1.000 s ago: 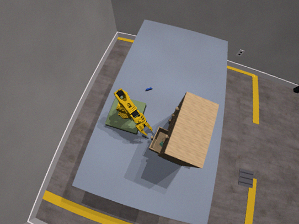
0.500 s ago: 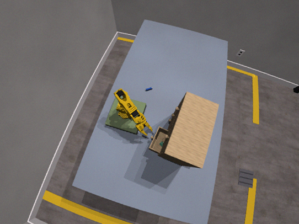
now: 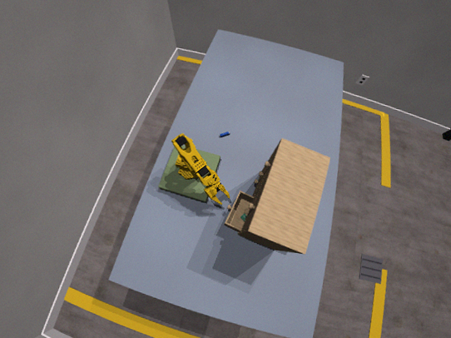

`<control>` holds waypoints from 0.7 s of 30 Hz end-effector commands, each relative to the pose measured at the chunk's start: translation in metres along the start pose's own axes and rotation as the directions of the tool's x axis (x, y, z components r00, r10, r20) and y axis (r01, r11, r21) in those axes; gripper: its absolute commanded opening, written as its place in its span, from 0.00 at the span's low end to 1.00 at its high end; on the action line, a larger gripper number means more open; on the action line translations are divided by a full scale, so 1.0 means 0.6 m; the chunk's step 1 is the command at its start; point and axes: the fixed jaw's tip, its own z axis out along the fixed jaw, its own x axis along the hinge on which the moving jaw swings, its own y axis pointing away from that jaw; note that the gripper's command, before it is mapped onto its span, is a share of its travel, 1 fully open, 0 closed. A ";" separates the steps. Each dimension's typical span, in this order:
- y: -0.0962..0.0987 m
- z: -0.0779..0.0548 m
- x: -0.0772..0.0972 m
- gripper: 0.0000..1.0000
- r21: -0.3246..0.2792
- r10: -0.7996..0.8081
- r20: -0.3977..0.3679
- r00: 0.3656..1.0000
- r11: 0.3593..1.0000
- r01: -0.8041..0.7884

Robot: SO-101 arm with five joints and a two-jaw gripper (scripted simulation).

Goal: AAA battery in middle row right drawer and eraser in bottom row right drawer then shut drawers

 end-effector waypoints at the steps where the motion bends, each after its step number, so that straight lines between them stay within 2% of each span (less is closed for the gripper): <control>1: 0.003 0.002 -0.010 0.21 -0.008 0.005 0.016 1.000 1.000 -0.004; 21: 0.004 0.003 -0.014 0.21 -0.010 0.006 0.016 1.000 1.000 -0.006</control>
